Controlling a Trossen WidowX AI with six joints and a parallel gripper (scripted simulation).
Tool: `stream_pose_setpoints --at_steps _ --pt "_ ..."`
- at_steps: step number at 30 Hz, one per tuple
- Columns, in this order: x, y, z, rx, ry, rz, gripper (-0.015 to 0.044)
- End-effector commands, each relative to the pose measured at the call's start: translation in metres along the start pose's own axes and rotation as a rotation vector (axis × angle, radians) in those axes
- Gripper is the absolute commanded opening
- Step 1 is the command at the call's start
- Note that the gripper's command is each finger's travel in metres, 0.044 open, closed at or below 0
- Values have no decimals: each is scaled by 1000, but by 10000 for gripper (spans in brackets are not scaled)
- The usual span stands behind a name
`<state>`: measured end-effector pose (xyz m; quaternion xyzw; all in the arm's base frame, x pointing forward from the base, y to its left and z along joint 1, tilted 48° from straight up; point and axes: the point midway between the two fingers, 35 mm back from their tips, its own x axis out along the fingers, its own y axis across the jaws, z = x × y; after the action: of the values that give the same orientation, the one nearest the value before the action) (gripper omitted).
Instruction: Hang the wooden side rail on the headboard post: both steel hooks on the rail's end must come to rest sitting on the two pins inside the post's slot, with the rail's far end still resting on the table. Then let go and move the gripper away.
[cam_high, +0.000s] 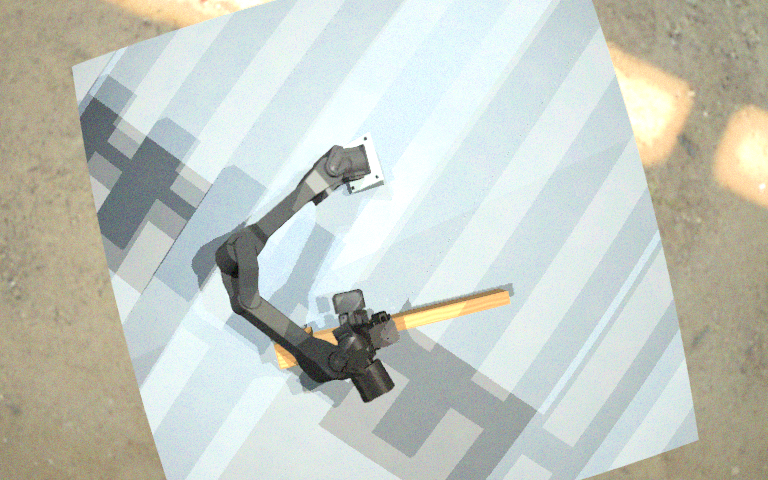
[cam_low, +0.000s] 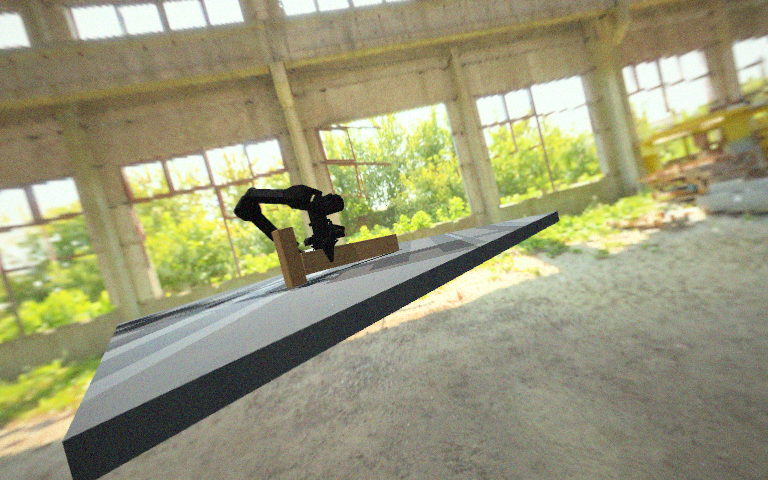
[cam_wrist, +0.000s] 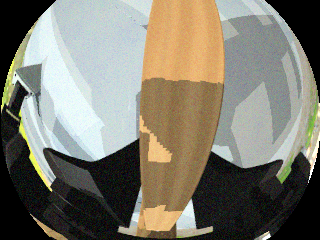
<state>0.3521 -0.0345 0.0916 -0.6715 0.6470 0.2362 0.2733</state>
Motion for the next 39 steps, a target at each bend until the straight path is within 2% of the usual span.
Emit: stream_pose_setpoints --at_steps 1,39 --pt "-6 -2 -3 5 1 -18 0" --pt "-5 -3 -8 5 1 -18 0"
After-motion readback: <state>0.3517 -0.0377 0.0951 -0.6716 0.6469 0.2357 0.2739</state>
